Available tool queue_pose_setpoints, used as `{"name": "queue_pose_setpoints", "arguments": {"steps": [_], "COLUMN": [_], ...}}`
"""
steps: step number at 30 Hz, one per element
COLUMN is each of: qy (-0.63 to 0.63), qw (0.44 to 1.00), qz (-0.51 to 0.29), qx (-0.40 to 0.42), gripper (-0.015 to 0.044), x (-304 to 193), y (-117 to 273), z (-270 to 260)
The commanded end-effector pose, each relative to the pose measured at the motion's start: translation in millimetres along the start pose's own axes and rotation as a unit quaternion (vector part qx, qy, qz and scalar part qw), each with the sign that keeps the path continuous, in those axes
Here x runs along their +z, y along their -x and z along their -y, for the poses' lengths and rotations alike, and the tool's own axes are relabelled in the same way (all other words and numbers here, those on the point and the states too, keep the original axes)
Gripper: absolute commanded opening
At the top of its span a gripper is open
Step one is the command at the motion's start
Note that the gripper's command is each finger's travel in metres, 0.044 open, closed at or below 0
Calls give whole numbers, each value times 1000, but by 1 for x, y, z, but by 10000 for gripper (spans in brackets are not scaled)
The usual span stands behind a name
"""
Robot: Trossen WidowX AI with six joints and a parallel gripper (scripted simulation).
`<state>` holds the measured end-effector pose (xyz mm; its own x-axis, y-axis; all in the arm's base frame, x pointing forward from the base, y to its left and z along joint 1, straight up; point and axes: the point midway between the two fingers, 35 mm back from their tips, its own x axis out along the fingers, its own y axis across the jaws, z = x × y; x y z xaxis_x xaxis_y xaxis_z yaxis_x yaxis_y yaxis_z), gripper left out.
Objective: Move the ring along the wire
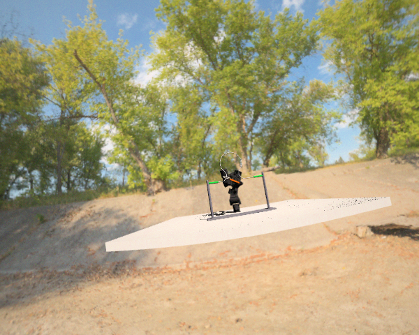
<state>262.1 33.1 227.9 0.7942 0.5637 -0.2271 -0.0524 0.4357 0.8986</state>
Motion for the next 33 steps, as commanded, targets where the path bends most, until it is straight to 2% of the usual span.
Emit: {"name": "queue_pose_setpoints", "arguments": {"steps": [1, 15, 33], "qy": [-47, -179, -345], "qw": [998, 978, 915], "qz": [-19, -21, -24], "qx": [27, 108, 206], "gripper": [-150, -150, -150], "x": [-1, 10, 41], "y": [6, 13, 33], "z": [-17, -62, -111]}}
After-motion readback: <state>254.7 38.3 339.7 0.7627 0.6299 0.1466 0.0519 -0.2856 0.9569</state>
